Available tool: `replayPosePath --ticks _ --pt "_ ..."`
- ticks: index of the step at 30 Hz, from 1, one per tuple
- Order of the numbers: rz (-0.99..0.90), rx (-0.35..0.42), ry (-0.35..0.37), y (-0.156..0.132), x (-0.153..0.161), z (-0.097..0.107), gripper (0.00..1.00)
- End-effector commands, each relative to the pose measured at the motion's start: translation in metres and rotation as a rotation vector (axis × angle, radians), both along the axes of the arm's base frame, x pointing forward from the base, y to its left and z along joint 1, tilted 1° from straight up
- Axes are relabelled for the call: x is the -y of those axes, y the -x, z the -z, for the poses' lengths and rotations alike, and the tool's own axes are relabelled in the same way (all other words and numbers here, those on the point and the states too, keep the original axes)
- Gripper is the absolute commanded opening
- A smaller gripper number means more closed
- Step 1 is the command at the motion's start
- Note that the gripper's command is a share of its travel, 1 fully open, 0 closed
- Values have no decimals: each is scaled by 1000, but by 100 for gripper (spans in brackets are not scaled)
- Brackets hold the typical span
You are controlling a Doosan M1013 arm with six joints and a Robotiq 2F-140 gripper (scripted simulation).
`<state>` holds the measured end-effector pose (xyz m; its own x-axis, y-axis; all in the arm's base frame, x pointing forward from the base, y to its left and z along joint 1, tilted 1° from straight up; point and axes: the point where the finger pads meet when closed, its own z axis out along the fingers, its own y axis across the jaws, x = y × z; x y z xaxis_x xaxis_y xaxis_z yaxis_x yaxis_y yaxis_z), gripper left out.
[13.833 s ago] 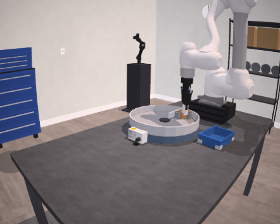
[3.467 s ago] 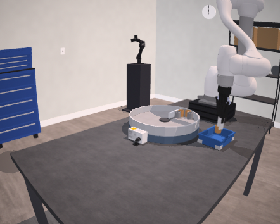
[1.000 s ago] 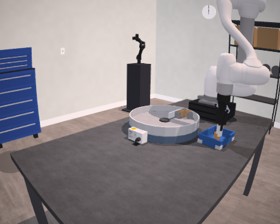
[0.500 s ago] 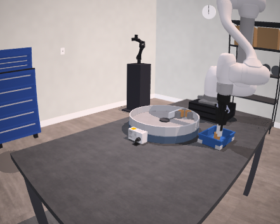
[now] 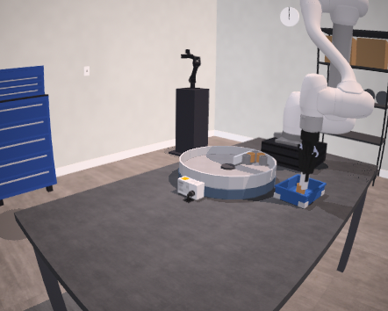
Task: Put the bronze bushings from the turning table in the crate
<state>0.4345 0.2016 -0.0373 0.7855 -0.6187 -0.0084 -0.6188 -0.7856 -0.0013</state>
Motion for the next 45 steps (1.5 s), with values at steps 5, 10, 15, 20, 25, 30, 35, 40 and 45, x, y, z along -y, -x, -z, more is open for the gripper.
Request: replayPosePath --ticks 5,10,15,20,25,30,35,40,45 --pt "3 -2 -2 2 -2 4 0" --pt "3 -2 -2 2 -2 5 0" --pt "3 -2 -2 2 -2 6 0" --pt "3 -2 -2 2 -2 8 0" --pt "3 -2 -2 3 -2 9 0" --pt "3 -2 -2 3 -2 9 0" --pt "3 -2 -2 3 -2 9 0" --pt "3 -2 -2 3 -2 9 0" --pt "3 -2 -2 3 -2 9 0"
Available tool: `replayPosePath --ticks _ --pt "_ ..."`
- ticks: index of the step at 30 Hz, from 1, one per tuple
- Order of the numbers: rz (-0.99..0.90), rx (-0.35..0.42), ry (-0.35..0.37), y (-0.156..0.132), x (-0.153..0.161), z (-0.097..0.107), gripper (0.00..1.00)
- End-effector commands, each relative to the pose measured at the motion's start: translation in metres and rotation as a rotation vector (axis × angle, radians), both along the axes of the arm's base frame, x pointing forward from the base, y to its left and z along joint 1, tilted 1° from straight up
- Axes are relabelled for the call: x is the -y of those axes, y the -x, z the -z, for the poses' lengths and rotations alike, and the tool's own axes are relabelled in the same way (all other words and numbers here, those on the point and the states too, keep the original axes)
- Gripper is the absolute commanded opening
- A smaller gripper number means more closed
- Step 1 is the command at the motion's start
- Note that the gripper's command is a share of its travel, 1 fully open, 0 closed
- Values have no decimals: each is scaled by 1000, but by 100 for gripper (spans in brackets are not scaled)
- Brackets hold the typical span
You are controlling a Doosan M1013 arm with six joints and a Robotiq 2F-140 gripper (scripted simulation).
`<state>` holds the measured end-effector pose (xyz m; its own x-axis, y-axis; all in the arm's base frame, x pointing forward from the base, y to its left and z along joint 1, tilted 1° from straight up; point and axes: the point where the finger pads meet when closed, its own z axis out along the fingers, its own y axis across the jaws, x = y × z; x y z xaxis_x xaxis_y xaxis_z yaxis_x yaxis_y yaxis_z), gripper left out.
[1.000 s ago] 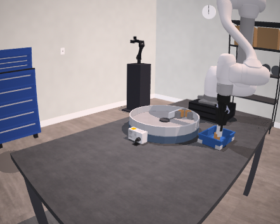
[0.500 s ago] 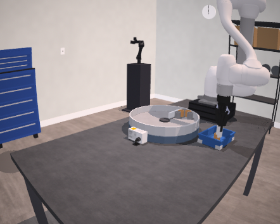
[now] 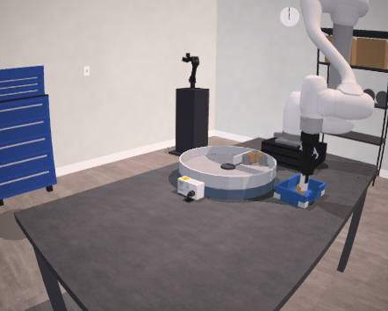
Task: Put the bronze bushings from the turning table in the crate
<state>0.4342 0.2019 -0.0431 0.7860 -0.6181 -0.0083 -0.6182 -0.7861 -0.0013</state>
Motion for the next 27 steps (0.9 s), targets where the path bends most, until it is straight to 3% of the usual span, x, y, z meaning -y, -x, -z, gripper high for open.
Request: replayPosePath --ticks 1,21,22,27 --pt "4 -2 -2 2 -2 3 0" --pt "4 -2 -2 2 -2 3 0" --pt "4 -2 -2 2 -2 3 10" --pt "4 -2 -2 2 -2 3 10"
